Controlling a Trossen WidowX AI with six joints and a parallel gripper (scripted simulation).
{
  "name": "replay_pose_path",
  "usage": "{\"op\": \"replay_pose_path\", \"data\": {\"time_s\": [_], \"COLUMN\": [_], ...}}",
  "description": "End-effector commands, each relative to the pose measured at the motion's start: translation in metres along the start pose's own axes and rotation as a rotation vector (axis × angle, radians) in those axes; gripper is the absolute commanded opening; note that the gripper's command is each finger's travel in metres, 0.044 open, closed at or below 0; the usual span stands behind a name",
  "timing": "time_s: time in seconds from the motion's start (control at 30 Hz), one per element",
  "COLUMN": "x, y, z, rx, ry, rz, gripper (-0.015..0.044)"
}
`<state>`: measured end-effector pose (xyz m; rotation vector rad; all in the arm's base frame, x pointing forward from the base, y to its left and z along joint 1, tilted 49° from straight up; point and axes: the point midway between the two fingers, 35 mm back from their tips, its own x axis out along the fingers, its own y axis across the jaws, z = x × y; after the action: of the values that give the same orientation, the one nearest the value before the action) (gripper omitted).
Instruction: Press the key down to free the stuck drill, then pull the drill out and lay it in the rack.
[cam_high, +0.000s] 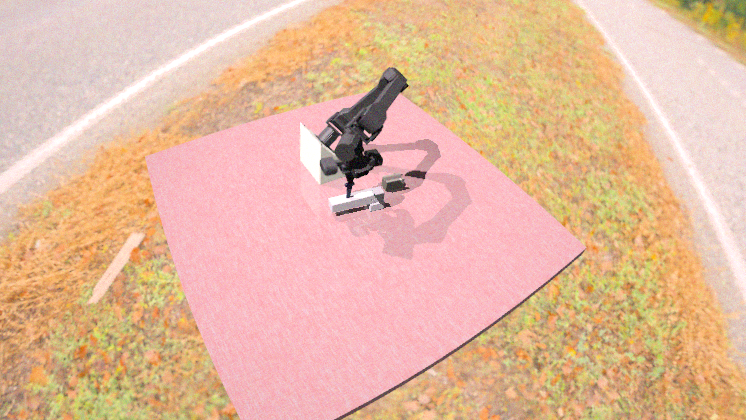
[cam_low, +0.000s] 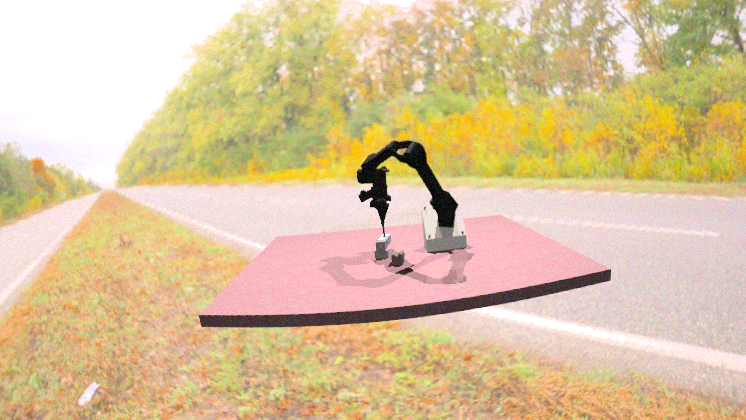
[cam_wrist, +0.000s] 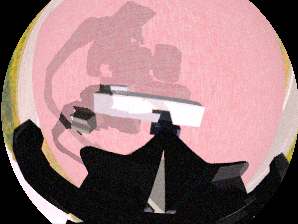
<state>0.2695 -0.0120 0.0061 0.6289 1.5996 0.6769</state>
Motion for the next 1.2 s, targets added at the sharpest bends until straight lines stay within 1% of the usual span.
{"op": "replay_pose_path", "data": {"time_s": [0.0, 1.17], "x": [0.005, 0.017], "y": [0.001, 0.003], "z": [0.0, -0.005], "rx": [0.001, 0.002], "ry": [0.008, 0.008], "rz": [0.003, 0.003], "gripper": [0.0, 0.0]}}
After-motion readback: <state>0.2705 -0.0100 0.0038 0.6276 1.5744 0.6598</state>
